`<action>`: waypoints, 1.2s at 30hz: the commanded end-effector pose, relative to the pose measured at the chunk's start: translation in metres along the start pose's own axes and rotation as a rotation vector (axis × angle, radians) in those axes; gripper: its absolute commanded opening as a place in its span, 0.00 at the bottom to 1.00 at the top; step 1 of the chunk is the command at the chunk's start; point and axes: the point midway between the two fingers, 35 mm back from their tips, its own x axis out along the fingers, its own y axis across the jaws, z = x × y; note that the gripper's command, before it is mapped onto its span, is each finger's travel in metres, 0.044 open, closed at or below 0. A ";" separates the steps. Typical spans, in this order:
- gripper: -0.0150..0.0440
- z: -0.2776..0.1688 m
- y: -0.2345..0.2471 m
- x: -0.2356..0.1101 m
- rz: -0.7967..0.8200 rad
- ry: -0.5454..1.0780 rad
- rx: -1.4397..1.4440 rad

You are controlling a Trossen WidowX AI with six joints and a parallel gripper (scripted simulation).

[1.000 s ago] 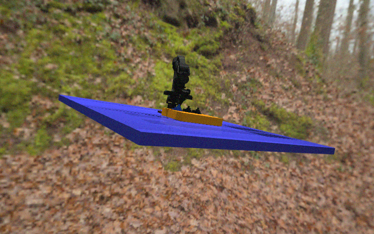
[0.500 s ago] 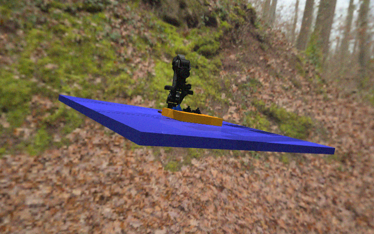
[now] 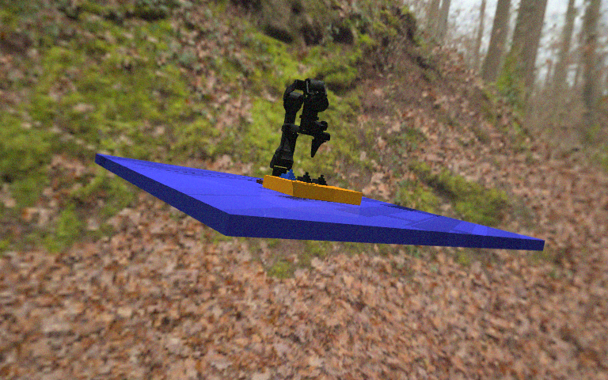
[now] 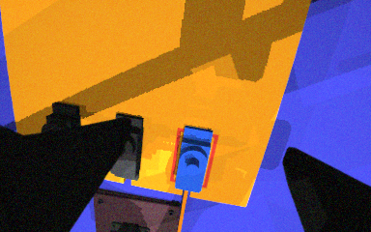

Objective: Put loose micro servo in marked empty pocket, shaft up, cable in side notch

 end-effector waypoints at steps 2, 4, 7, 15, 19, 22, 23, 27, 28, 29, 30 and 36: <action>1.00 0.020 0.003 -0.009 0.000 0.010 0.002; 1.00 0.020 0.003 -0.009 0.000 0.010 0.002; 1.00 0.018 0.003 -0.020 -0.001 0.007 0.001; 1.00 0.012 0.003 -0.046 -0.004 -0.002 0.000; 1.00 0.012 0.003 -0.046 -0.004 -0.002 0.000; 1.00 0.012 0.003 -0.046 -0.004 -0.002 0.000; 1.00 0.012 0.003 -0.046 -0.004 -0.002 0.000; 1.00 0.012 0.003 -0.046 -0.004 -0.002 0.000; 1.00 0.012 0.003 -0.046 -0.004 -0.002 0.000; 1.00 0.012 0.003 -0.046 -0.004 -0.002 0.000; 1.00 0.012 0.003 -0.046 -0.004 -0.002 0.000; 1.00 0.012 0.003 -0.046 -0.004 -0.002 0.000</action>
